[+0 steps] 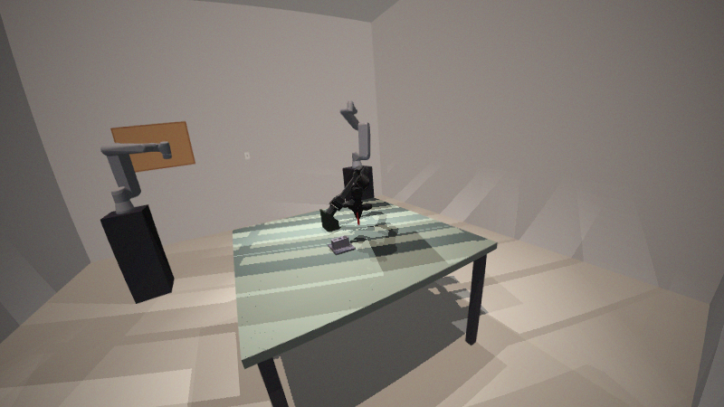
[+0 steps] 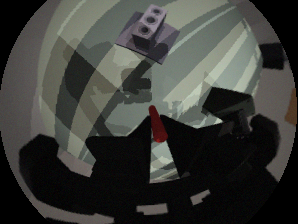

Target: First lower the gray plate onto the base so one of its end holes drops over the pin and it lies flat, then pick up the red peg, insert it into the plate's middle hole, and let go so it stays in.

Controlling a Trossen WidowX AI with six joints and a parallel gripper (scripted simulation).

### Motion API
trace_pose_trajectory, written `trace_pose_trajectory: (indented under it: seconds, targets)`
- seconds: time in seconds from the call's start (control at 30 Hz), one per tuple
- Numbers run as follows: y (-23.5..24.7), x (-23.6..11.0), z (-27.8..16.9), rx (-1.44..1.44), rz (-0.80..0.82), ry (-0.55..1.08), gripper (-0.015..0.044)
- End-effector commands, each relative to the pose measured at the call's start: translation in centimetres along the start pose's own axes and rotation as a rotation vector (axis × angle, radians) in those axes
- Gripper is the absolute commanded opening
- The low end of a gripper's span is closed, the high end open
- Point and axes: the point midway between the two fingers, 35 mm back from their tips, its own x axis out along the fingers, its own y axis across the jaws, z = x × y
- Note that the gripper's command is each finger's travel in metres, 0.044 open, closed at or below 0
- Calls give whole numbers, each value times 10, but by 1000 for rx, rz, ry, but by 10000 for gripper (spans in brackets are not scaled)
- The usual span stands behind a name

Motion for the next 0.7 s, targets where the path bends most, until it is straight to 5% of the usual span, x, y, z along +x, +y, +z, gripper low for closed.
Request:
trace_pose_trajectory:
  seconds: [0.0,0.67]
  targets:
    - [3,-2,12,-8,-1,-9,0]
    - [7,-4,67,0,3,-23,0]
